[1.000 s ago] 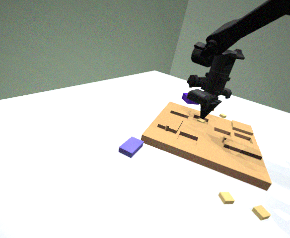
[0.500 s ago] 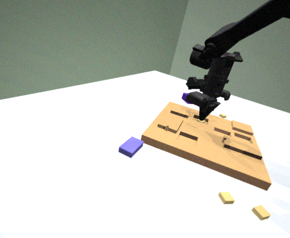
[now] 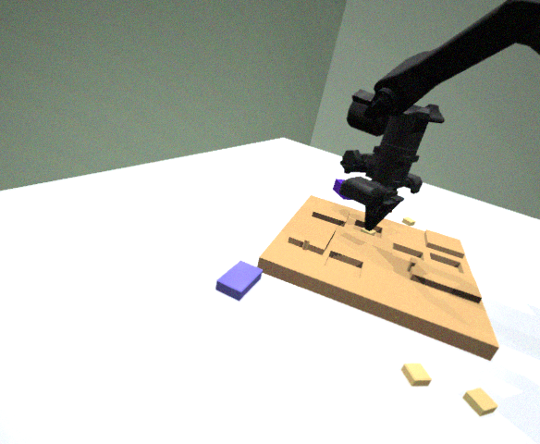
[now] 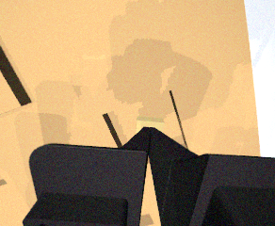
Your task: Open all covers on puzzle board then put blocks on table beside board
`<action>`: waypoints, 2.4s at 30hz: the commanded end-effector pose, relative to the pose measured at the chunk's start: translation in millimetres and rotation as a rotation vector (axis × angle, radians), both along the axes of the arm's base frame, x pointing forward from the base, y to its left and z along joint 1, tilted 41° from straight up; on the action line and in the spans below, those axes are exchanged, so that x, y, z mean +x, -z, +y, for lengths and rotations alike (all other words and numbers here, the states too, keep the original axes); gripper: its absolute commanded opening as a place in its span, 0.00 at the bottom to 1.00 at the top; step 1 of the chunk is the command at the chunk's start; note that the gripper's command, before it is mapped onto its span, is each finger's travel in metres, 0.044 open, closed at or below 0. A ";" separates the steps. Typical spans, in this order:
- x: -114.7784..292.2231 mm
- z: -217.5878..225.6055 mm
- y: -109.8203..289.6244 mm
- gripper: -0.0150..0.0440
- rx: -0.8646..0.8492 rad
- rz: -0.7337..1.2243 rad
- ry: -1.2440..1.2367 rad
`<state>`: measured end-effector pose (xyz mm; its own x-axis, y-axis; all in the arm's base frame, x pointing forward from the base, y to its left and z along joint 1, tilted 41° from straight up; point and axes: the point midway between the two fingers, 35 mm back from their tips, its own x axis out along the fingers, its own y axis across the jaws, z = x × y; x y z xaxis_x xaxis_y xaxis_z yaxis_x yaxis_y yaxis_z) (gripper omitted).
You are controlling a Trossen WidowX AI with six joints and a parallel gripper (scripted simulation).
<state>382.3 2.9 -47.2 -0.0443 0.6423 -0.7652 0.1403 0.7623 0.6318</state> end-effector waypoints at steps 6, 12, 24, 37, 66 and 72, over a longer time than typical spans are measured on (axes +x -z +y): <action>1.3 1.7 0.2 0.25 0.004 -0.004 0.002; 1.4 0.9 -0.6 0.25 0.006 -0.031 -0.031; -1.3 -4.1 -6.2 0.30 0.019 -0.168 -0.203; 1.9 -41.3 -48.8 0.50 0.017 -0.238 -0.278; 0.3 -19.2 -22.8 0.50 0.019 -0.246 -0.286; 0.3 -19.2 -22.8 0.50 0.019 -0.246 -0.286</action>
<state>382.2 -16.5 -24.6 -0.0441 0.6420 -0.7654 -0.2381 0.7374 0.6321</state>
